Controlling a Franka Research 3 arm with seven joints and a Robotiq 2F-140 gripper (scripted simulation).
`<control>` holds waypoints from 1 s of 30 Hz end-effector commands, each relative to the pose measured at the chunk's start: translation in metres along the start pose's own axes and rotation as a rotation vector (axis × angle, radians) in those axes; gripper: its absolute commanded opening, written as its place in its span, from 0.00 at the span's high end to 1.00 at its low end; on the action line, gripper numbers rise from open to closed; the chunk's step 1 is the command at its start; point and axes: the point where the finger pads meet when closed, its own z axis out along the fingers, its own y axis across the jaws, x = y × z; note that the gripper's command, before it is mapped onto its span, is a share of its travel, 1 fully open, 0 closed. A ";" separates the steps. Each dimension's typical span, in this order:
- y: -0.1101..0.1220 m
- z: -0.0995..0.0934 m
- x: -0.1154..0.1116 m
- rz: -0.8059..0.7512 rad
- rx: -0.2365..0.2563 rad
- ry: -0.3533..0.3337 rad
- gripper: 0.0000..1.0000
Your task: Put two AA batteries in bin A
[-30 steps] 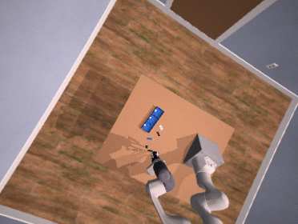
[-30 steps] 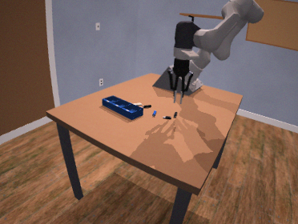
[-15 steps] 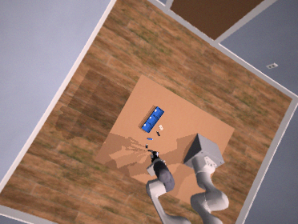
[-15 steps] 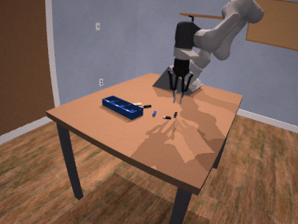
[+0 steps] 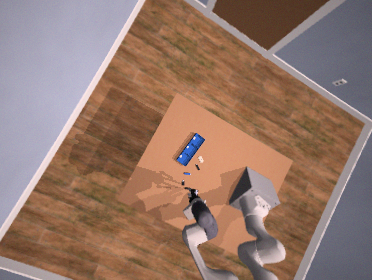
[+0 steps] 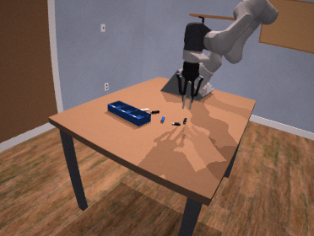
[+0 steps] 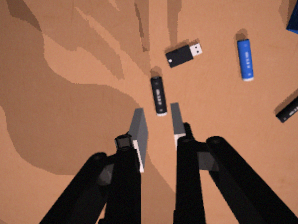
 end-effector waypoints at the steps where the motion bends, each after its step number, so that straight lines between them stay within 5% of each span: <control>1: 0.002 -0.001 0.001 -0.001 -0.001 0.004 0.83; 13: 0.002 -0.001 0.001 -0.001 -0.001 0.004 0.83; 30: 0.003 0.059 0.003 -0.001 -0.001 0.004 0.83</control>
